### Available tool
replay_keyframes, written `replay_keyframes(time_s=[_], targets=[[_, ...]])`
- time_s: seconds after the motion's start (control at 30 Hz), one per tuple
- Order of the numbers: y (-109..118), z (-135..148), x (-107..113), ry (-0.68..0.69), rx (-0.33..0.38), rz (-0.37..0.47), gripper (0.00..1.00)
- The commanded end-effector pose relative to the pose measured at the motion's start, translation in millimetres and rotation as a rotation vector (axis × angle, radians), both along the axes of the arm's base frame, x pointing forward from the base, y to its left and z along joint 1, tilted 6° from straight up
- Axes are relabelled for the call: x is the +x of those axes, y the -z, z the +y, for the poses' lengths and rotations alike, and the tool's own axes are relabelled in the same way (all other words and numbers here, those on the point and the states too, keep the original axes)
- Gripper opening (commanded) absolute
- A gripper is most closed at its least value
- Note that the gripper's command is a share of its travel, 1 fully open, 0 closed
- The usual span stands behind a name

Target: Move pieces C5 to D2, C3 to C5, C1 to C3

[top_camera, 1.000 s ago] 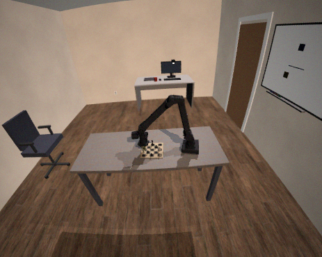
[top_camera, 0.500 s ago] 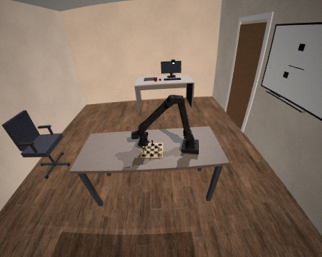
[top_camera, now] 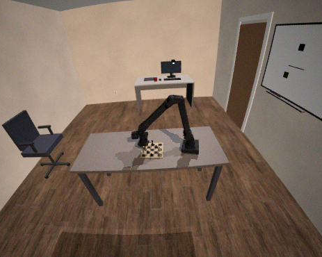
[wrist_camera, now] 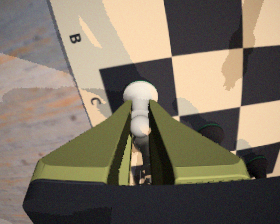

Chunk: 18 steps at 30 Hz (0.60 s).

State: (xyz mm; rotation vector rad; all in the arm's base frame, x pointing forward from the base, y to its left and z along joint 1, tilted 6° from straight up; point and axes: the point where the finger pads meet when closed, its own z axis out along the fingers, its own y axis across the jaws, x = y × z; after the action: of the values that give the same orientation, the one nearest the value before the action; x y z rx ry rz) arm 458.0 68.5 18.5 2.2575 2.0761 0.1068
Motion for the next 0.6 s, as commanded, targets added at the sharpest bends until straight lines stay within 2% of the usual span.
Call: replay_keyframes(time_s=[0.0, 0.07, 0.13, 0.27, 0.43, 0.5, 0.57], targets=[[-8, -3, 9, 0.022, 0.000, -0.026, 0.00], [-19, -2, 11, 0.022, 0.002, -0.037, 0.00], [-36, 0, 22, 0.021, 0.007, -0.069, 0.00], [-58, 2, 20, 0.017, 0.008, -0.072, 0.00], [-99, 6, 14, 0.009, 0.008, -0.075, 0.00], [-99, 6, 14, 0.009, 0.008, -0.075, 0.00], [-113, 6, 12, 0.009, 0.009, -0.076, 0.00]])
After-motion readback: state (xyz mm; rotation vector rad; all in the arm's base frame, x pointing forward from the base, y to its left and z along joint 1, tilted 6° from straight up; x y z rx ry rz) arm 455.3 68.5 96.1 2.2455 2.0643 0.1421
